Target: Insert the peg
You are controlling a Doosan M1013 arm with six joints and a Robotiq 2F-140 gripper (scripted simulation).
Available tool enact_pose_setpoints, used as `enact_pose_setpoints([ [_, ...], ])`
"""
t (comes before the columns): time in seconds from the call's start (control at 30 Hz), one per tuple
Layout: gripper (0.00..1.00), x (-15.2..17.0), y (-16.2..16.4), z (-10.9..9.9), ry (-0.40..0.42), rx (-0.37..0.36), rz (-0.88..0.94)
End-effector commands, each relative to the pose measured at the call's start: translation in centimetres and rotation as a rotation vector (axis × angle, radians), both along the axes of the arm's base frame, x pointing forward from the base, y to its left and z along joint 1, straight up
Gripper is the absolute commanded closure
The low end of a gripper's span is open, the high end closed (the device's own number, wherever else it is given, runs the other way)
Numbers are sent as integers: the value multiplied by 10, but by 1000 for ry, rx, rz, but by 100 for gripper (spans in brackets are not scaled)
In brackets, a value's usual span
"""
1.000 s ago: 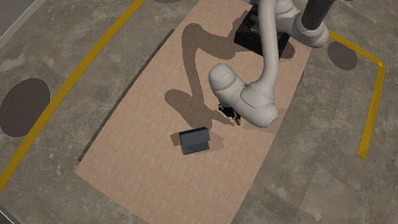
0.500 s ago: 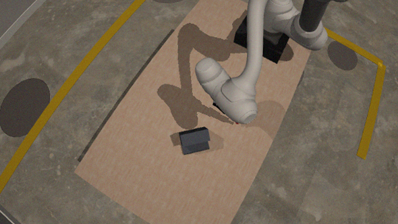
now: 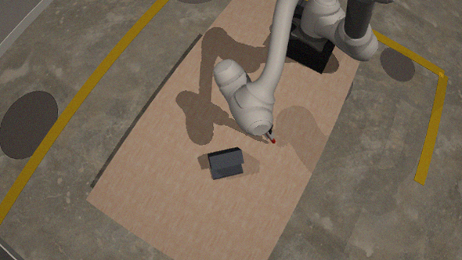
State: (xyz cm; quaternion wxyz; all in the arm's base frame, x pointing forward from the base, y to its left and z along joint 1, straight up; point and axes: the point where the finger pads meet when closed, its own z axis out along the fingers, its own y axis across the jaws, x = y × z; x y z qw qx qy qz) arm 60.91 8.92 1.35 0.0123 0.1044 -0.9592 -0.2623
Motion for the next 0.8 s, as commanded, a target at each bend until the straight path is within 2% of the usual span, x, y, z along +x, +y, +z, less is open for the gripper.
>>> enact_pose_setpoints([
  [0.0,100,-1,-9,-2,8,11,-22],
  [0.77,100,11,-43,4,20,181,-248],
])
